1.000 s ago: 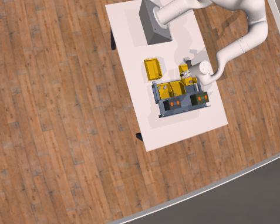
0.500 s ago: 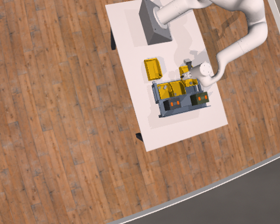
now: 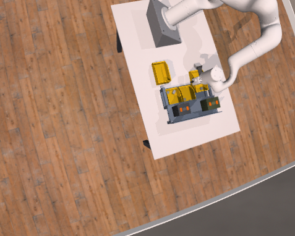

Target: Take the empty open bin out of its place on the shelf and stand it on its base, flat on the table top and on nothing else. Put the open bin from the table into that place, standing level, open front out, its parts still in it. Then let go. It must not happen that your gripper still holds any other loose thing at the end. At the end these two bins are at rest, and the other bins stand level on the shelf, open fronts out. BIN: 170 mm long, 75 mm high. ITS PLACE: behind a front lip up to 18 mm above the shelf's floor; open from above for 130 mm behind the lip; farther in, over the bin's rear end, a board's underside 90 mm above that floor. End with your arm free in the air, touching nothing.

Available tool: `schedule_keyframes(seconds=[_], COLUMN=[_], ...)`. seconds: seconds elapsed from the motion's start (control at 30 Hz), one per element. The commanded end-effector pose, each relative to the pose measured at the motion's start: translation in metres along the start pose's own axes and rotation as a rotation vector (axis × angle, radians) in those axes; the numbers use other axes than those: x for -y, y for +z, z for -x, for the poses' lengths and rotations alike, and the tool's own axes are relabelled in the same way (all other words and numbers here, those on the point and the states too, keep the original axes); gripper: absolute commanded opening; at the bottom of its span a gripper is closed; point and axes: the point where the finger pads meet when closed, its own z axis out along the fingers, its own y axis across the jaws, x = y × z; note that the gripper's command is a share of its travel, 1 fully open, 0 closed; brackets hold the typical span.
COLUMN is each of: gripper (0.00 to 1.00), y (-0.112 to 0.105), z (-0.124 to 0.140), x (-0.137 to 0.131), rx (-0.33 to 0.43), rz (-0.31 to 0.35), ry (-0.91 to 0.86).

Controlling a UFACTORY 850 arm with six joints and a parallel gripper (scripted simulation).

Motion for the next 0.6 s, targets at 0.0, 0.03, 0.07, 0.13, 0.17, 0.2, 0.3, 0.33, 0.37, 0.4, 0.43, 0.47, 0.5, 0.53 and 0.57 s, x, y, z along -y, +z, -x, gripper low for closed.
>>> schedule_keyframes(seconds=[0.0, 0.03, 0.07, 0.13, 0.17, 0.2, 0.3, 0.33, 0.37, 0.4, 0.43, 0.47, 0.5, 0.53, 0.57], gripper=[0.00, 0.00, 0.00, 0.00, 0.00, 0.00, 0.00, 0.00, 0.00, 0.00, 0.00, 0.00, 0.00, 0.00, 0.00], y=[-0.0010, -0.0010, -0.0010, -0.0011, -0.0011, -0.0011, -0.0011, -0.0011, -0.0011, -0.0011, -0.0011, -0.0012, -0.0012, -0.0012, -0.0012], z=[0.0022, 0.0025, 0.0027, 0.0032, 0.0034, 0.0036, 0.0038, 0.0038, 0.0040, 0.0041, 0.0042, 0.0042, 0.0043, 0.0043, 0.0044], x=[0.0000, 0.0000, 0.0000, 0.0000, 0.0000, 0.0000, 0.0000, 0.0000, 0.0000, 0.0000, 0.0000, 0.0000, 0.0000, 0.0000, 0.0000], rx=[0.002, 0.002, 0.002, 0.002, 0.002, 0.002, 0.002, 0.002, 0.002, 0.002, 0.002, 0.002, 0.002, 0.002, 0.002], rz=[0.000, 0.000, 0.000, 0.000, 0.000, 0.000, 0.000, 0.000, 0.000, 0.000, 0.000, 0.000, 0.000, 0.000, 0.000], ry=[-0.001, -0.001, -0.001, -0.001, -0.001, -0.001, -0.001, -0.001, -0.001, -0.001, -0.001, -0.001, -0.001, -0.001, -0.001])
